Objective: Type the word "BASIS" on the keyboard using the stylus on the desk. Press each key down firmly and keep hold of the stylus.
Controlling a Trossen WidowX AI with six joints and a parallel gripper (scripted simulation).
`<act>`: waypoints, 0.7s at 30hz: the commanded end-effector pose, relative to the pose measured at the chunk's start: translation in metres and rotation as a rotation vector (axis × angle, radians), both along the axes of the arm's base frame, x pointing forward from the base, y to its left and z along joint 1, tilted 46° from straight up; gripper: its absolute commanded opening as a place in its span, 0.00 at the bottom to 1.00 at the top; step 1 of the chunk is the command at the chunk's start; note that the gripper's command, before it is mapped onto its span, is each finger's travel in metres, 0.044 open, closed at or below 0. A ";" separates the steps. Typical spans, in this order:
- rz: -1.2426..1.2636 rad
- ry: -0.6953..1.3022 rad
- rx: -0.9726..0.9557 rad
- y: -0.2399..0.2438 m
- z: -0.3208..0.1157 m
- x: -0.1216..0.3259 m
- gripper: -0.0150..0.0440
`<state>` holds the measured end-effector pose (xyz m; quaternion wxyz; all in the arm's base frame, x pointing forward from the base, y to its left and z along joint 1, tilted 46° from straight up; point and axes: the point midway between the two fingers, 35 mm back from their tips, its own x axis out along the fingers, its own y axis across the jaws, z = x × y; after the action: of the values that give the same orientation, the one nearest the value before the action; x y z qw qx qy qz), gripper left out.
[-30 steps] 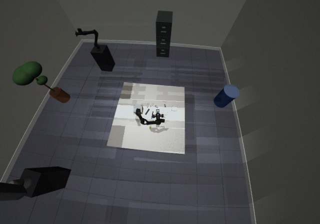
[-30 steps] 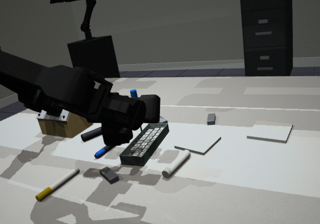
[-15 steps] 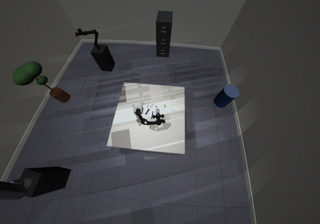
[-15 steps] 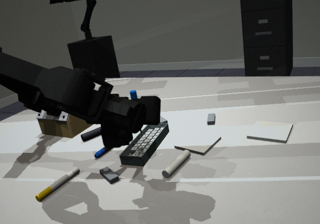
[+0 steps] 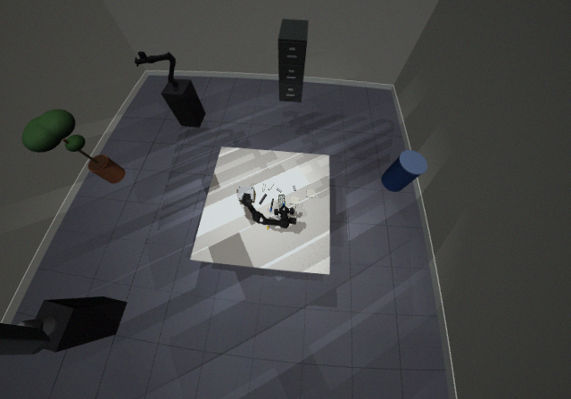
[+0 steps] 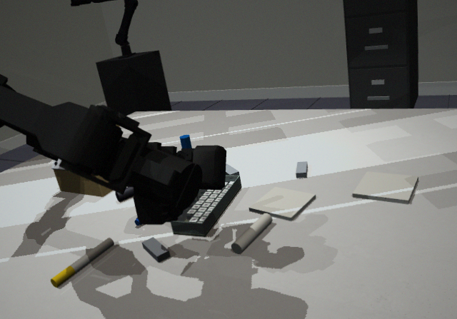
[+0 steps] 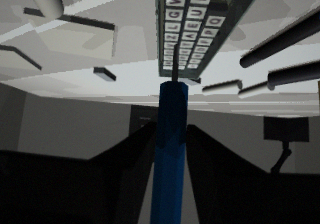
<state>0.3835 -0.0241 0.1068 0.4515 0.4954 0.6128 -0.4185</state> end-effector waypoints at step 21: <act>0.002 -0.003 -0.006 -0.027 -0.007 0.006 0.39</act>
<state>0.3898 -0.0484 0.1026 0.4523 0.4971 0.6106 -0.4189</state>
